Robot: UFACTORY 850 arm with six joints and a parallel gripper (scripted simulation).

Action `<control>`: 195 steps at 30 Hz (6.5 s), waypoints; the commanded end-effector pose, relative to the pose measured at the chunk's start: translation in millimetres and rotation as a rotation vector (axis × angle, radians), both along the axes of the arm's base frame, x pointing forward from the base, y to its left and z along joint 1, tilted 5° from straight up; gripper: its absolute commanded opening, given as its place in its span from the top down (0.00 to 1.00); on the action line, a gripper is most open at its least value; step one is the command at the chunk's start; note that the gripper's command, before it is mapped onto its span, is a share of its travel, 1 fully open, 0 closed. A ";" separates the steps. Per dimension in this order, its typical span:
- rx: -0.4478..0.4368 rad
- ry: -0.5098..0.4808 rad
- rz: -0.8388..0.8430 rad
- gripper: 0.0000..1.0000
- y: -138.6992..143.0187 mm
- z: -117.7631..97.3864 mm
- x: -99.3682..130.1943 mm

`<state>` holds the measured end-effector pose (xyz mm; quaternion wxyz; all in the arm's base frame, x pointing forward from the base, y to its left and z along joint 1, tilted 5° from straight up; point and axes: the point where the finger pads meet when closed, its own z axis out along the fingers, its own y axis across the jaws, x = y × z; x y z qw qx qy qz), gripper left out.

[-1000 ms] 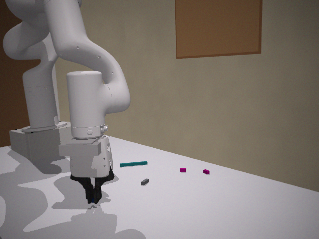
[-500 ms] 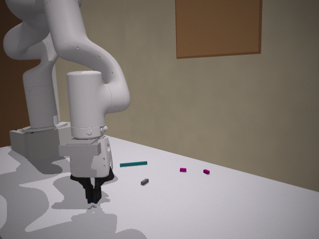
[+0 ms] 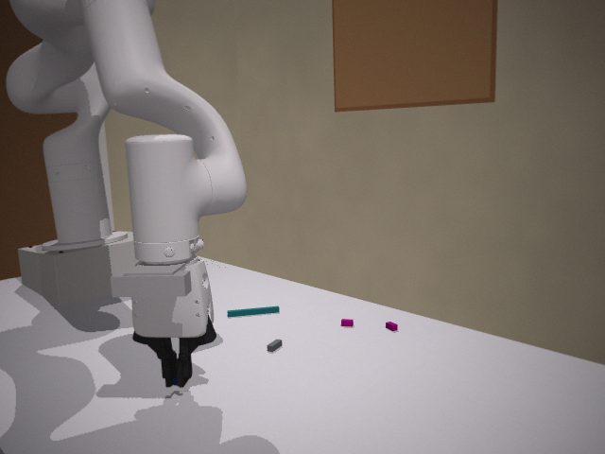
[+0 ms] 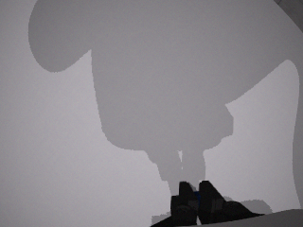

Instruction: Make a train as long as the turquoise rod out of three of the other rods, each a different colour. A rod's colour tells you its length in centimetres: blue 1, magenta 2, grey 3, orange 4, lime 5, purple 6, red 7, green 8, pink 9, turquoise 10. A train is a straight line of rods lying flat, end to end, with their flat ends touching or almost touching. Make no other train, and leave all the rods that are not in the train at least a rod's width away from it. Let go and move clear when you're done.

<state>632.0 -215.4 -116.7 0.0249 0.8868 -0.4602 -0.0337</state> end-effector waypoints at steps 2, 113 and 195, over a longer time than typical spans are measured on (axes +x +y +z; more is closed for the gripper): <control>-0.001 -0.002 0.000 0.96 -0.4 1.1 1.2; -0.001 -0.002 0.000 0.76 -0.1 22.0 2.9; -0.033 -0.008 -0.394 0.76 193.9 52.2 2.6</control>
